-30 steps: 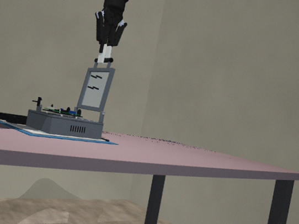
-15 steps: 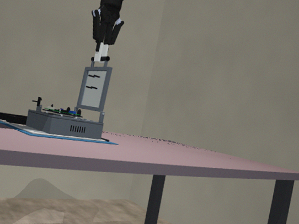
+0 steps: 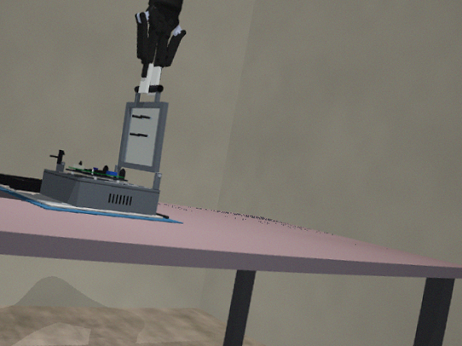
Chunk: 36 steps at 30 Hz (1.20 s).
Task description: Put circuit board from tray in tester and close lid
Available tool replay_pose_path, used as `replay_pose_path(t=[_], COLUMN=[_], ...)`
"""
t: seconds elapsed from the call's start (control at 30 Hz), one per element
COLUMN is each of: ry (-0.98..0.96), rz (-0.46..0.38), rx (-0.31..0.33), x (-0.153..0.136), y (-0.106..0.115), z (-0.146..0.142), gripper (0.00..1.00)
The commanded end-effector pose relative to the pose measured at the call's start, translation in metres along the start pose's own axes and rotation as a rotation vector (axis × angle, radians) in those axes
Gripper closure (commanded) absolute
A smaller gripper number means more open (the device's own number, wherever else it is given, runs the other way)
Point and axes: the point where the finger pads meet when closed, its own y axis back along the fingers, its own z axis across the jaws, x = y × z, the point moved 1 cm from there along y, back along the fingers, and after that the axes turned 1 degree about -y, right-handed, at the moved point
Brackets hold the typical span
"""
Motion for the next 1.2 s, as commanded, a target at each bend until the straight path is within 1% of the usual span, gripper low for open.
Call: replay_pose_path(t=[0.0,0.67,1.17], ry=[0.0,0.0,0.0], rz=[0.0,0.0,0.0], rx=[0.0,0.0,0.0], x=[0.0,0.0,0.001], y=[0.0,-0.004,-0.012], z=[0.005,0.03,0.056], gripper=[1.0,1.0,1.0])
